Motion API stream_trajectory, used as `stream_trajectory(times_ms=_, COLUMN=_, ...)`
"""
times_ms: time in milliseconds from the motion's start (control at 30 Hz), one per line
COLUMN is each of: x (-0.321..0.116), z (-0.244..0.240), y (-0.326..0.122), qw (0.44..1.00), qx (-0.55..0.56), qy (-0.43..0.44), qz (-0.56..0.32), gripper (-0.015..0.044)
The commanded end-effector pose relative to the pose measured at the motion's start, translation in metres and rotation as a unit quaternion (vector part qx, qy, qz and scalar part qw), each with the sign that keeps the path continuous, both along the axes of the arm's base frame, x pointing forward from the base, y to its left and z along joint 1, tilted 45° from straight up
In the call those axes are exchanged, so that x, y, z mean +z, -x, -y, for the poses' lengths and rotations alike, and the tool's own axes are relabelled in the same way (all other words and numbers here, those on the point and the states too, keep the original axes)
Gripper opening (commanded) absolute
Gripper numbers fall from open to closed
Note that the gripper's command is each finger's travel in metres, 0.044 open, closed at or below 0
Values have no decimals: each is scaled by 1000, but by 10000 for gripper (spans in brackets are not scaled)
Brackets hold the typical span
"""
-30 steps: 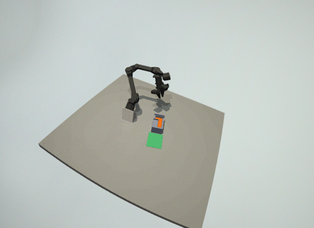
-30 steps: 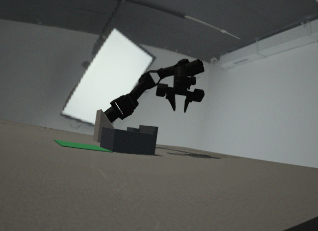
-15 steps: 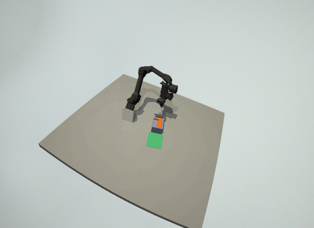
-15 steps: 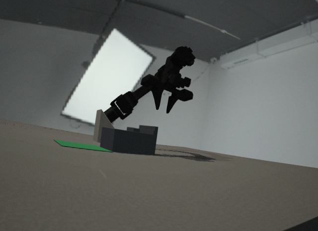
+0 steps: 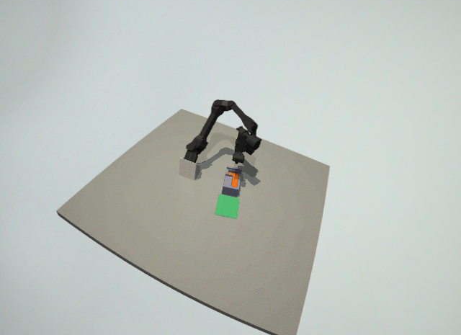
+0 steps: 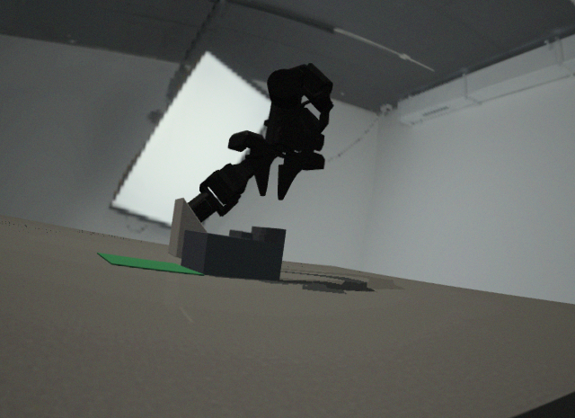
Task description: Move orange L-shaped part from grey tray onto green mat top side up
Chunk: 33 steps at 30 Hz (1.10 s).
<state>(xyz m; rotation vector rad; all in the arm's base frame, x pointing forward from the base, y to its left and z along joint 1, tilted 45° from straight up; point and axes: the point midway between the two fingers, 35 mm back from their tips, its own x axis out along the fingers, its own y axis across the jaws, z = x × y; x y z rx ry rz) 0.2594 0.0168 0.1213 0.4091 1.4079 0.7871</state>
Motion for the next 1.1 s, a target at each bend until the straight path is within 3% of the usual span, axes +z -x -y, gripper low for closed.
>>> stream_trajectory(times_ms=0, x=-8, z=-7, y=-2, qw=1000, qx=1, qy=-3, qz=4, gripper=180)
stream_trajectory(times_ms=200, x=-49, z=-49, y=0, qw=1000, qx=1, qy=-5, qz=4, gripper=180)
stream_trajectory(times_ms=1067, x=-72, z=-72, y=1, qw=1000, qx=1, qy=-5, qz=4, gripper=180)
